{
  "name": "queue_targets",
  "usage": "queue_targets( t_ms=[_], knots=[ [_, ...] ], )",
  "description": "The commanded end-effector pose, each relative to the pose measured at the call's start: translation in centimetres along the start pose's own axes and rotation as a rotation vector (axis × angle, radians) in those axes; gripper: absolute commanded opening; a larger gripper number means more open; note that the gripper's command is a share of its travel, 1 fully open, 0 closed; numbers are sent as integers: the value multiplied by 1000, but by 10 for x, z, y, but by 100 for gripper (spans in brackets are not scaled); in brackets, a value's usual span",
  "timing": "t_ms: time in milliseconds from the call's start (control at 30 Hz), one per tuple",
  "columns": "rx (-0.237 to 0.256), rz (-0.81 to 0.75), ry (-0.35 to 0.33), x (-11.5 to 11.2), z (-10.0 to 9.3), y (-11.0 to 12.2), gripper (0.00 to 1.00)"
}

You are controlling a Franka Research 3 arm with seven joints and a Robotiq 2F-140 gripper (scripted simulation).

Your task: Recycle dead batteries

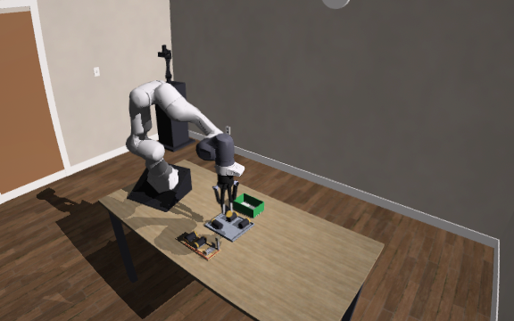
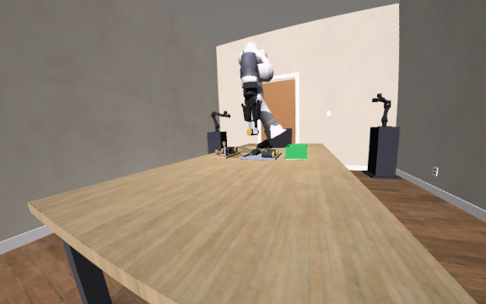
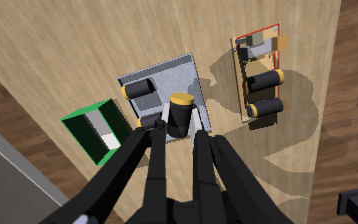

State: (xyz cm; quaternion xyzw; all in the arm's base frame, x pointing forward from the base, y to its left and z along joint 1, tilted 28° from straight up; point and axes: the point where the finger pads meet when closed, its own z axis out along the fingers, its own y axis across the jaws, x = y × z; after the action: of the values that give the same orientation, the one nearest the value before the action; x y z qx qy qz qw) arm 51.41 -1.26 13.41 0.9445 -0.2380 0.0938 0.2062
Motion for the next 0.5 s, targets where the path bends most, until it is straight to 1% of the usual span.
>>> queue_targets(
  t_ms=[0, 200, 267, 467],
  knots=[
    [-19, -458, 21, 6, -1, 3, 16],
    [-24, -874, 17, 6, -1, 3, 16],
    [-24, -874, 17, 6, -1, 3, 16],
    [-27, -1252, 13, 6, -1, 3, 16]
  ],
)
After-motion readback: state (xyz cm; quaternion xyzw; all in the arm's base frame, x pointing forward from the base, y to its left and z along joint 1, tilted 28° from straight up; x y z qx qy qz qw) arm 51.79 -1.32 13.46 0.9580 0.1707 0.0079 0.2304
